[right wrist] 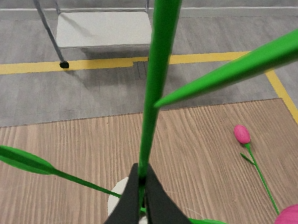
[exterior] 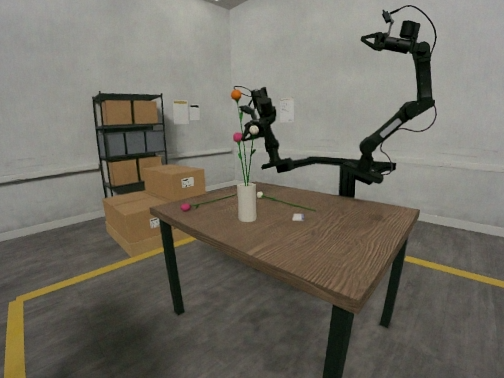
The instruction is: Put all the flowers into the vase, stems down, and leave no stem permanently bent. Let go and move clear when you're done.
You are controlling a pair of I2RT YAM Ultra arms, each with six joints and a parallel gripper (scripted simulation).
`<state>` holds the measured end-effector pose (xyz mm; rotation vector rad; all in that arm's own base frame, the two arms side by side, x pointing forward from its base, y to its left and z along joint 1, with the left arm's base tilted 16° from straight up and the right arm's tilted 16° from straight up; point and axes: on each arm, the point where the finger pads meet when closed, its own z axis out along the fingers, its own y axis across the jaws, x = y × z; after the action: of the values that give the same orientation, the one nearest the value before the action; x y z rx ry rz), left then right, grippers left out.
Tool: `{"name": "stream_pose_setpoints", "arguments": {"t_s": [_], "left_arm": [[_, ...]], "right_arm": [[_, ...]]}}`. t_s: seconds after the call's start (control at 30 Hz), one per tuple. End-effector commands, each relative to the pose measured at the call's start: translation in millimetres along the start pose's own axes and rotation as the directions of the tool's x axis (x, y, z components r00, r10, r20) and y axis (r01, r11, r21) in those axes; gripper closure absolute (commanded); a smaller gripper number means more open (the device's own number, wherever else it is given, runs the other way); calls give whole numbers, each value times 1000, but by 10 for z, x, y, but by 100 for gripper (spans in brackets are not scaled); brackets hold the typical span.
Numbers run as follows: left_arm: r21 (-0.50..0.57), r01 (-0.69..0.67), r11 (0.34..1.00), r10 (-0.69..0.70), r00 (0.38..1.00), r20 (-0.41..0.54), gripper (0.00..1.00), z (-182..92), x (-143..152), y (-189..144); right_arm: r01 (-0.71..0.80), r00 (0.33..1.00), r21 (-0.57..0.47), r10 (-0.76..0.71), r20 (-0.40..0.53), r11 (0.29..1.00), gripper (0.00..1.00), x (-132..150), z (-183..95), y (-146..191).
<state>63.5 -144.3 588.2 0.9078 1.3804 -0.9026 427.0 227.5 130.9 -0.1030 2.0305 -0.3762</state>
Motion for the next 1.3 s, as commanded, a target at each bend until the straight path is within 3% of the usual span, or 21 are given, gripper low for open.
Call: {"name": "stream_pose_setpoints", "arguments": {"t_s": [0.0,0.13,0.57,0.67,0.73,0.97,1.1,1.27], "left_arm": [[-3,4,1000,-4,999,34,70,-101,-88,-1],[-3,4,1000,-4,999,34,70,-101,-88,-1],[-3,4,1000,-4,999,34,70,-101,-88,-1],[-3,4,1000,-4,999,34,70,-101,-88,-1],[-3,4,1000,-4,999,34,70,-101,-88,-1],[-3,4,1000,-4,999,34,70,-101,-88,-1],[-3,4,1000,-4,999,34,70,-101,-88,-1],[-3,4,1000,-4,999,34,70,-101,-88,-1]], "right_arm": [[-20,1000,-8,21,21,1000,100,43,77,21],[-35,999,-18,36,37,999,100,11,84,54],[-21,1000,-8,21,20,1000,100,434,288,38],[-33,999,-17,34,38,999,100,368,258,81],[-15,1000,-12,16,26,1000,100,526,277,82],[-26,999,-14,27,36,1000,100,593,304,98],[-16,1000,-10,16,26,1000,100,828,349,84],[-22,1000,-7,22,20,1000,100,923,432,51]]}}
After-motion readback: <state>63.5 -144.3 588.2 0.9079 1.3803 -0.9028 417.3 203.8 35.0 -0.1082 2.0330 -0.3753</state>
